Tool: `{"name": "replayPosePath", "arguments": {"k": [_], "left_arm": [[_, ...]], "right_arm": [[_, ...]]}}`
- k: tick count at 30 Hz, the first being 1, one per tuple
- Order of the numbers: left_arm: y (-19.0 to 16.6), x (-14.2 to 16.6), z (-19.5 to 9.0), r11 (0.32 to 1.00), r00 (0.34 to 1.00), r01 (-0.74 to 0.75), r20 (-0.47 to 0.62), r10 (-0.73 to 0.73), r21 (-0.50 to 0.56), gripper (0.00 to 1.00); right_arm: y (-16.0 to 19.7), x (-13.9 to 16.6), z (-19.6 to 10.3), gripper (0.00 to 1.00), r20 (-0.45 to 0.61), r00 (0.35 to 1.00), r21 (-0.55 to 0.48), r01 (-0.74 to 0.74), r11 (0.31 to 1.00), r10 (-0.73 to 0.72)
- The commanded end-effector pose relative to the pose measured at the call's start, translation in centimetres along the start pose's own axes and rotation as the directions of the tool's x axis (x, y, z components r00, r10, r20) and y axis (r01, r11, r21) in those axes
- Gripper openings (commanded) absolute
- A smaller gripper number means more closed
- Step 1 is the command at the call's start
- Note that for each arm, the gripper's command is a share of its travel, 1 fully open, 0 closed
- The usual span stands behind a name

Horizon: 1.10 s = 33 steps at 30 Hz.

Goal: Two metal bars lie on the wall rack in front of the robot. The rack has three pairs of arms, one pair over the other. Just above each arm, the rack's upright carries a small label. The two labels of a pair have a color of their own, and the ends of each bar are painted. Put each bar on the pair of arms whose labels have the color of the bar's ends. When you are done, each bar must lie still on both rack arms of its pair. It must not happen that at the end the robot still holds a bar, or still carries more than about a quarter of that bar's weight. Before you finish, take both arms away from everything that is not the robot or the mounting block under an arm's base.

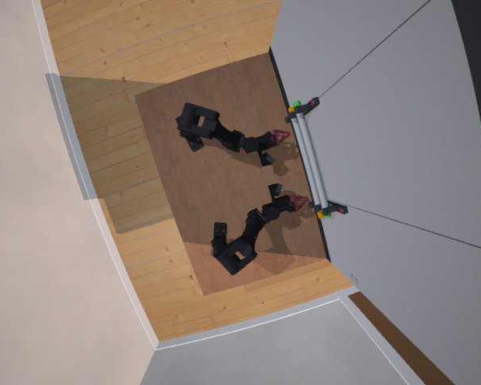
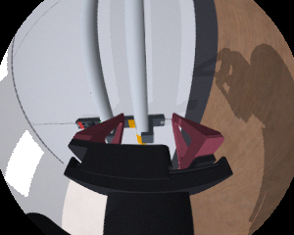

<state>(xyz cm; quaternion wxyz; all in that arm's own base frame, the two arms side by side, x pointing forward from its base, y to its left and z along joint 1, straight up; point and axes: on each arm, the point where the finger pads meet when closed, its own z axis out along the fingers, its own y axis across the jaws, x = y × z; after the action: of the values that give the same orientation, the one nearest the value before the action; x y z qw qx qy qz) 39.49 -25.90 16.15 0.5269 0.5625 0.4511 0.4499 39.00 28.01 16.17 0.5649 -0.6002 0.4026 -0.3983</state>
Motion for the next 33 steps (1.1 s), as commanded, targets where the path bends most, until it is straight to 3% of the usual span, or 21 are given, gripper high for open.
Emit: {"name": "replayPosePath", "arguments": {"k": [1, 19, 33], "left_arm": [[1.6, 0.0, -0.8, 0.999, 1.0, 0.031, -0.003, -0.031, -0.041, 0.74], [1.6, 0.0, -2.7, 0.999, 1.0, 0.031, -0.003, -0.031, -0.041, 0.74], [1.6, 0.0, -2.9, 0.999, 1.0, 0.031, -0.003, -0.031, -0.041, 0.8]], "right_arm": [[-1.6, -0.1, -0.7, 0.74, -0.001, 1.0, 0.045, -0.023, 0.999, 0.023], [-1.5, -0.1, -2.6, 0.74, -0.001, 1.0, 0.045, -0.023, 0.999, 0.023], [-1.5, -0.1, -2.9, 0.8, -0.001, 1.0, 0.045, -0.023, 0.999, 0.023]]}}
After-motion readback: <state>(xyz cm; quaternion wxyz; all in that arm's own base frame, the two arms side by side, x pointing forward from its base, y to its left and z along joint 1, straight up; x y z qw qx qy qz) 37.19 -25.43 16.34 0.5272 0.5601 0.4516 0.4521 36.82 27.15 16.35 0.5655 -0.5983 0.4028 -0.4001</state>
